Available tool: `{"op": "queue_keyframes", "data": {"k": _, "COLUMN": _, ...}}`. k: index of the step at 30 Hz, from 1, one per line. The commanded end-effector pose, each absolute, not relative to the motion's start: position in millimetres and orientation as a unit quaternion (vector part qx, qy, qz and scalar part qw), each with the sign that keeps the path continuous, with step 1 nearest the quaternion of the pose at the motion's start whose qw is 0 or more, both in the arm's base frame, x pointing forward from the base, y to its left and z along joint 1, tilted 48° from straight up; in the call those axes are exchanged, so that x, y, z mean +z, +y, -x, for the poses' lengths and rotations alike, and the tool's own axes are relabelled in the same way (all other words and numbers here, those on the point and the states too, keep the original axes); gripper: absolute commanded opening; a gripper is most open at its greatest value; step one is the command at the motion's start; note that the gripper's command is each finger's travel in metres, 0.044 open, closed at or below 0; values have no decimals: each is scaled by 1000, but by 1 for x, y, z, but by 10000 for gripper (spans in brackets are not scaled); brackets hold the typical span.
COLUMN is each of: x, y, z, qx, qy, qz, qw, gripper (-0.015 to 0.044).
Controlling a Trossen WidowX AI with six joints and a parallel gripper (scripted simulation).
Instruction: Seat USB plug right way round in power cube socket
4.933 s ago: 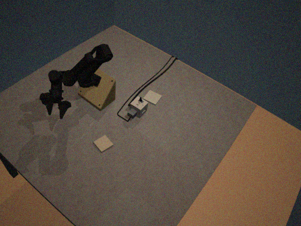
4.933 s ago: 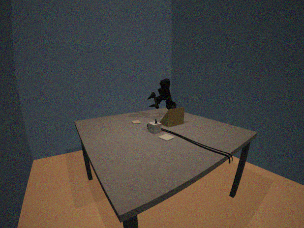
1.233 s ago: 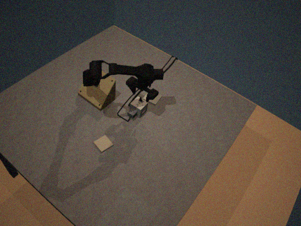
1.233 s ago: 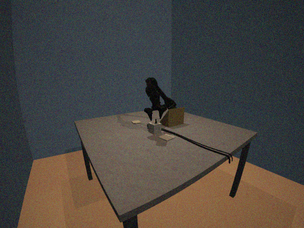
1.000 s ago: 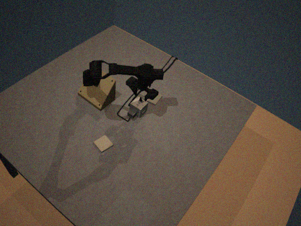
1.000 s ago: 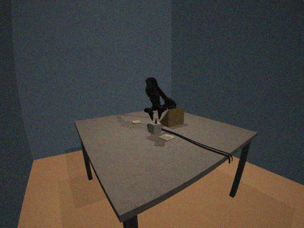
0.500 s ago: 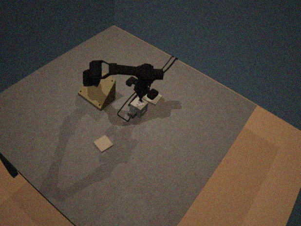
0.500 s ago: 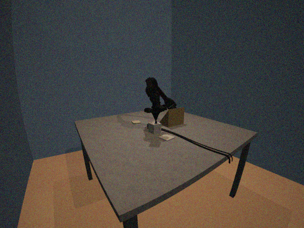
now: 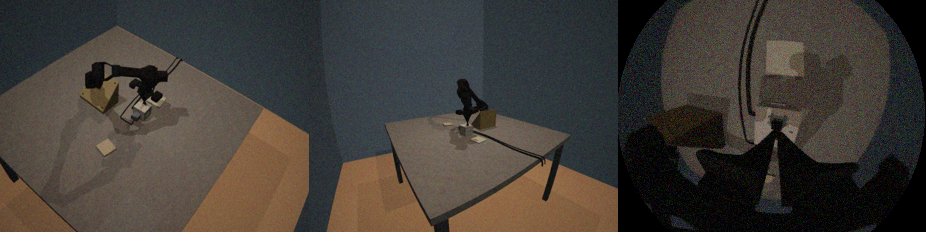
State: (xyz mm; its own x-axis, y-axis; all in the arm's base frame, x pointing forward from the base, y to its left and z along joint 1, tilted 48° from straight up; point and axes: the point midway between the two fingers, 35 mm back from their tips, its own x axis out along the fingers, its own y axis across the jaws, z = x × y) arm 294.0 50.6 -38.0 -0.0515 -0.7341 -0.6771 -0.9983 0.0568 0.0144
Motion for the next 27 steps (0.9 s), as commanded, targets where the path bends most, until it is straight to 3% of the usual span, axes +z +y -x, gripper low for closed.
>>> {"op": "queue_keyframes", "data": {"k": 1, "x": -37, "y": 52, "z": -294, "qx": 254, "qy": 679, "qz": 638, "qw": 260, "gripper": 0}}
{"op": "queue_keyframes", "data": {"k": 27, "x": -25, "y": 65, "z": -295, "qx": 255, "qy": 679, "qz": 638, "qw": 260, "gripper": 0}}
